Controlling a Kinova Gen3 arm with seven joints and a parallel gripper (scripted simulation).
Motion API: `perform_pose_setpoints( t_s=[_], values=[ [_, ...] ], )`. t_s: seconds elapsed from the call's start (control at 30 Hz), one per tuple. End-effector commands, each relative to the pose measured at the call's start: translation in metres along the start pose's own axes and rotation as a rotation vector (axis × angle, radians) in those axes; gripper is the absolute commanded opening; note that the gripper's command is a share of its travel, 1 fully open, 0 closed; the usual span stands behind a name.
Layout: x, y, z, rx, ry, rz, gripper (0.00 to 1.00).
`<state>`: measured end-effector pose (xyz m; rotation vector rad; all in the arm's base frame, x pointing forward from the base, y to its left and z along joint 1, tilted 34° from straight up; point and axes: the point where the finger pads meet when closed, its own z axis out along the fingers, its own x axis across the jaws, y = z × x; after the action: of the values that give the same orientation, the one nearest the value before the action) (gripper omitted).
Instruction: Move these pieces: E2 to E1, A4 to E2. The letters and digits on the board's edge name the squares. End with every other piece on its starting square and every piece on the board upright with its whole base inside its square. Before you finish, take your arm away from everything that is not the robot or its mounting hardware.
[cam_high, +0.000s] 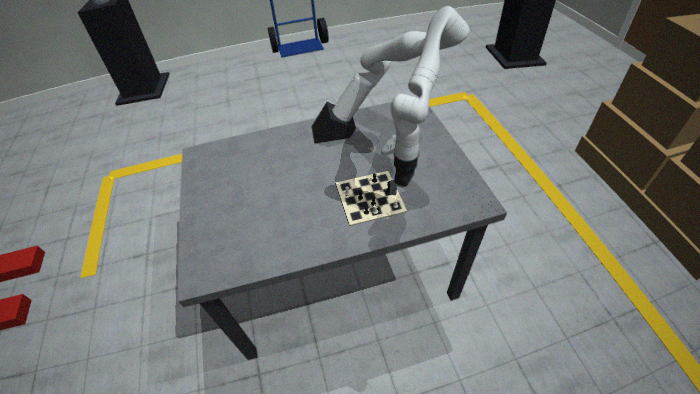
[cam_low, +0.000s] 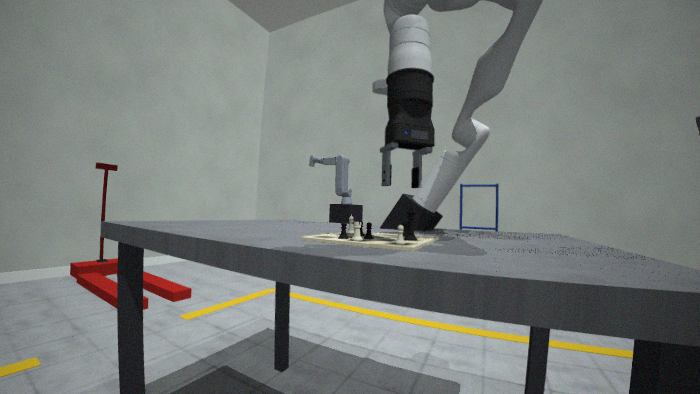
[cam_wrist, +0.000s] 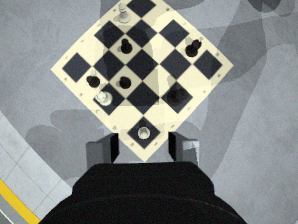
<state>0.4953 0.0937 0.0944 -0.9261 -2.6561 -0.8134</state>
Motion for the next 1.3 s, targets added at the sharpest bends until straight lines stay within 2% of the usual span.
perform_pose_setpoints(
  t_s=[0.0,0.63,0.93,1.27],
  values=[
    [-0.001,0.000,-0.001,-0.001,-0.002,0.000,1.00],
    [-0.005,-0.007,-0.001,0.003,-0.001,-0.058,1.00],
    [-0.009,-0.016,-0.001,0.007,0.000,-0.128,1.00],
    [-0.018,-0.035,-0.001,0.016,0.004,-0.285,1.00]
  ],
)
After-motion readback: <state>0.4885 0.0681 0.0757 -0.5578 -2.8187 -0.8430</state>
